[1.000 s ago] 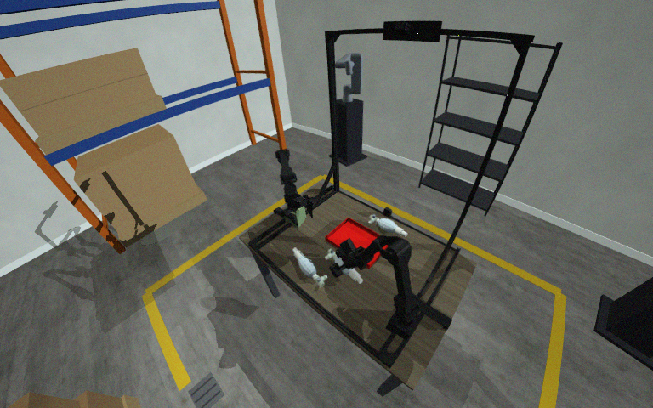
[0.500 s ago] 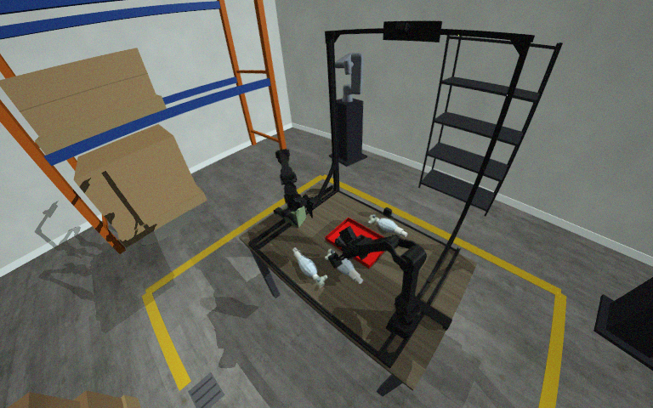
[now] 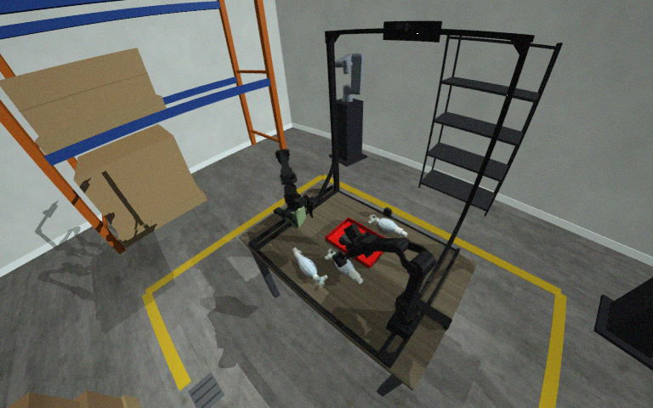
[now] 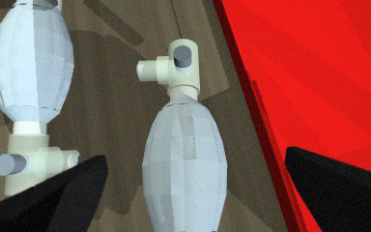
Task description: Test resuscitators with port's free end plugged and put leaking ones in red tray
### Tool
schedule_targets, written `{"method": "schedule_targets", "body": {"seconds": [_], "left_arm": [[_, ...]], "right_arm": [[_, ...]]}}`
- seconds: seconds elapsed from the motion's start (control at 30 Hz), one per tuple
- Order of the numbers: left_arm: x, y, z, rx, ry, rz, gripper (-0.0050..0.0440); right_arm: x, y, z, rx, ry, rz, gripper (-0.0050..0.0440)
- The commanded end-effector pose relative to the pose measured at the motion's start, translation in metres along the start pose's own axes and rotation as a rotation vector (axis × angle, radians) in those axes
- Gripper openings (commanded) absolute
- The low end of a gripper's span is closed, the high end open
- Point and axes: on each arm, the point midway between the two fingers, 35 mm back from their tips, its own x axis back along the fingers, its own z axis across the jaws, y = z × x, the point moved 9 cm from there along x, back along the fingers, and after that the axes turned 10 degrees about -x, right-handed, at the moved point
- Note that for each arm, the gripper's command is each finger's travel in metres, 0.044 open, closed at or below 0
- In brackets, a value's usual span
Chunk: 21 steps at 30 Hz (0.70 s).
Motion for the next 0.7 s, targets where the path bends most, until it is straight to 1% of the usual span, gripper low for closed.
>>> {"method": "schedule_targets", "body": {"seconds": [0.0, 0.1, 0.2, 0.4, 0.43, 0.67], "left_arm": [[0.042, -0.011, -0.017, -0.003, -0.003, -0.014, 0.044], [0.077, -0.029, -0.029, -0.003, -0.003, -0.013, 0.044], [0.107, -0.052, -0.038, -0.003, -0.003, -0.014, 0.044], [0.107, -0.052, -0.038, -0.003, -0.003, -0.014, 0.044], [0.111, -0.05, -0.038, -0.004, -0.004, -0.027, 0.044], [0.139, -0.086, -0.044, -0.003, -0.003, -0.02, 0.044]], "right_arm": [[0.0, 0.0, 0.0, -0.003, 0.0, 0.0, 0.044], [0.0, 0.0, 0.0, -0.003, 0.0, 0.0, 0.044], [0.0, 0.0, 0.0, -0.003, 0.0, 0.0, 0.044], [0.0, 0.0, 0.0, -0.003, 0.0, 0.0, 0.044], [0.0, 0.0, 0.0, -0.001, 0.001, -0.001, 0.044], [0.0, 0.0, 0.0, -0.001, 0.001, -0.001, 0.044]]}}
